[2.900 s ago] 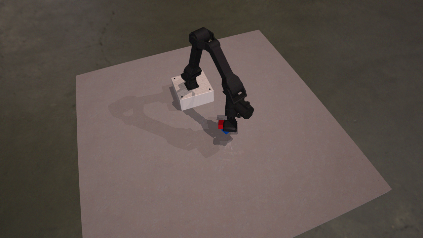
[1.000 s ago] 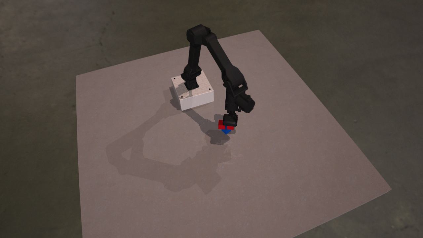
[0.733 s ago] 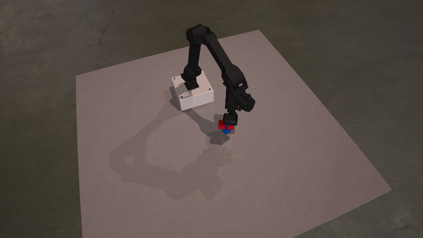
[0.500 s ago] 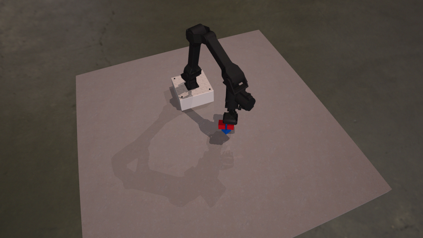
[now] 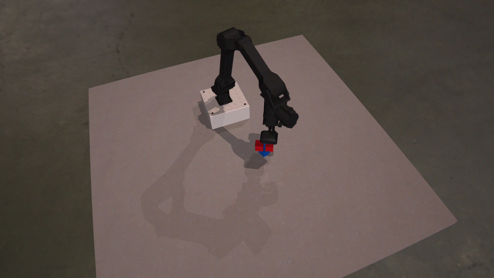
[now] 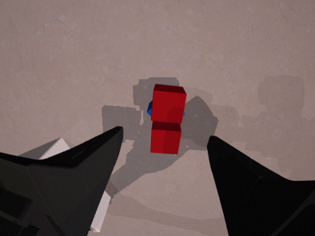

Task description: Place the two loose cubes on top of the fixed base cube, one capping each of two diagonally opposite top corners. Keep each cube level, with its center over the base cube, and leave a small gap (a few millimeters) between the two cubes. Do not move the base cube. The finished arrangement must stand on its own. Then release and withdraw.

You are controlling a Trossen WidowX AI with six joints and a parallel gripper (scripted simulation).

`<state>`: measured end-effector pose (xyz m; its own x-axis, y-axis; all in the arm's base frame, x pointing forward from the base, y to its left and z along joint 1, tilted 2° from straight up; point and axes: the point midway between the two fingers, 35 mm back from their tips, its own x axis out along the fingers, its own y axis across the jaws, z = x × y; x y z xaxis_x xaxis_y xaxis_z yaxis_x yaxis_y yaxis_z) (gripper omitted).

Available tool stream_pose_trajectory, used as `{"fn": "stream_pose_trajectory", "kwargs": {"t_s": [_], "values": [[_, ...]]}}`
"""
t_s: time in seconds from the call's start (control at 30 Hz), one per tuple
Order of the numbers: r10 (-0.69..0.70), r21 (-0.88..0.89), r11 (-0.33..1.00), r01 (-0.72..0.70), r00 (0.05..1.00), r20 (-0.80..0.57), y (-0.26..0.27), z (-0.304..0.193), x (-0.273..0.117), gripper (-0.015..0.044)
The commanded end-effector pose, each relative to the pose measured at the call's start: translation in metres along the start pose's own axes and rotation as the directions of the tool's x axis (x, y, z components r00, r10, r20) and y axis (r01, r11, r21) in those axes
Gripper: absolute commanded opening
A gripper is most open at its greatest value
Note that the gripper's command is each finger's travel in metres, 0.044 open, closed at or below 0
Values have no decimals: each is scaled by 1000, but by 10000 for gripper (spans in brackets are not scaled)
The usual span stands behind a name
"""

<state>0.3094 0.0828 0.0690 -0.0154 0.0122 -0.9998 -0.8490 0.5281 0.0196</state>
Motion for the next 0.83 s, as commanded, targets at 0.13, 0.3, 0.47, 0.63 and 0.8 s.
{"fn": "stream_pose_trajectory", "kwargs": {"t_s": [0.13,0.3,0.47,0.63,0.8], "values": [[-6,0,1000,6,1000,5,-1,1,-7,400],[-1,0,1000,1,1000,1,1,2,-4,400],[4,0,1000,-4,1000,5,52,38,-6,400],[9,0,1000,-9,1000,7,97,60,-8,400],[9,0,1000,-9,1000,7,97,60,-8,400]]}}
